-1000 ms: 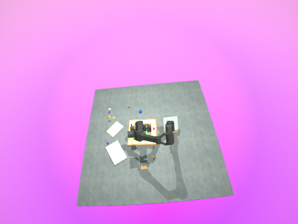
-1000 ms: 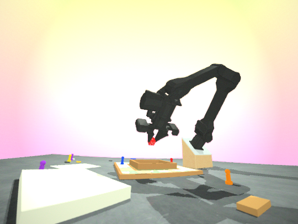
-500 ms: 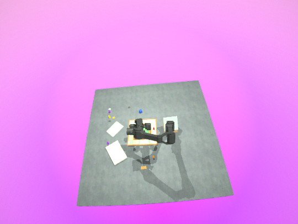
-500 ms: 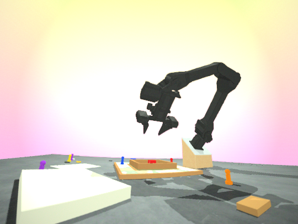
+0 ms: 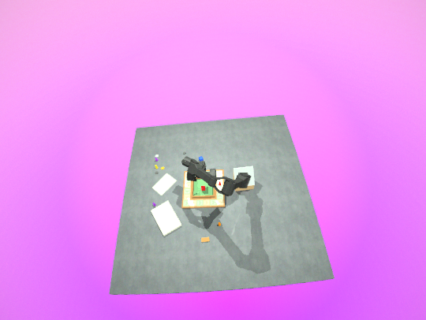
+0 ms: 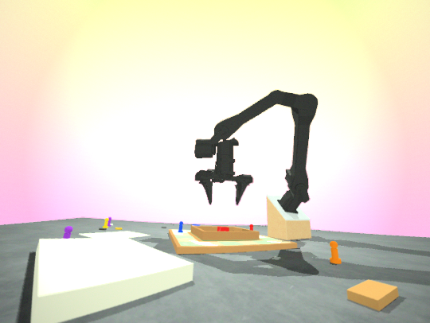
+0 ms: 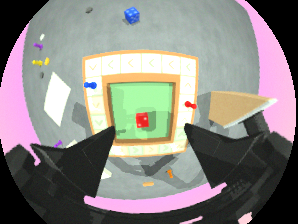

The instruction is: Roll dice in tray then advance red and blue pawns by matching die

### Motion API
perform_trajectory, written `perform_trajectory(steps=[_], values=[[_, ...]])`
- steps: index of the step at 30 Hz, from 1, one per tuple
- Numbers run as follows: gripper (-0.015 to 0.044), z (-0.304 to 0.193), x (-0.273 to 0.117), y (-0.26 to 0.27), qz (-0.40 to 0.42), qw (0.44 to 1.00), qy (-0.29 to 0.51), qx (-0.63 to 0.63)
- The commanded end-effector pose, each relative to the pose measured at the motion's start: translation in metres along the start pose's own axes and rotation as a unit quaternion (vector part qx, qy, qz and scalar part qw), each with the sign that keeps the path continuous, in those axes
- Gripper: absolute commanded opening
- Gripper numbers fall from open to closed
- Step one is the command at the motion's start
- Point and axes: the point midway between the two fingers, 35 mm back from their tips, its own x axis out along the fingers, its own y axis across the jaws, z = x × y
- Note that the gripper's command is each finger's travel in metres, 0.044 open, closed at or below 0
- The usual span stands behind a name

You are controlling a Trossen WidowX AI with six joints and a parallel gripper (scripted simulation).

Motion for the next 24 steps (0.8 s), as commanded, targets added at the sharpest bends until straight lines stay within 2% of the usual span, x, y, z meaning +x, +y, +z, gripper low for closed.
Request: perform_trajectory(steps=[1, 6, 7, 12, 17, 24], values=[[0.0414, -0.002, 0.000, 0.002, -0.001, 1.000, -0.007, -0.010], [0.0282, 0.033, -0.001, 0.020, 0.001, 0.983, -0.003, -0.184], [0.0275, 0.042, -0.001, 0.024, 0.002, 0.974, -0.003, -0.224], [0.0275, 0.088, 0.003, 0.037, 0.007, 0.908, 0.001, -0.418], [0.0275, 0.136, 0.011, 0.044, 0.015, 0.804, 0.002, -0.595], [0.0275, 0.181, 0.024, 0.043, 0.023, 0.678, 0.001, -0.735]])
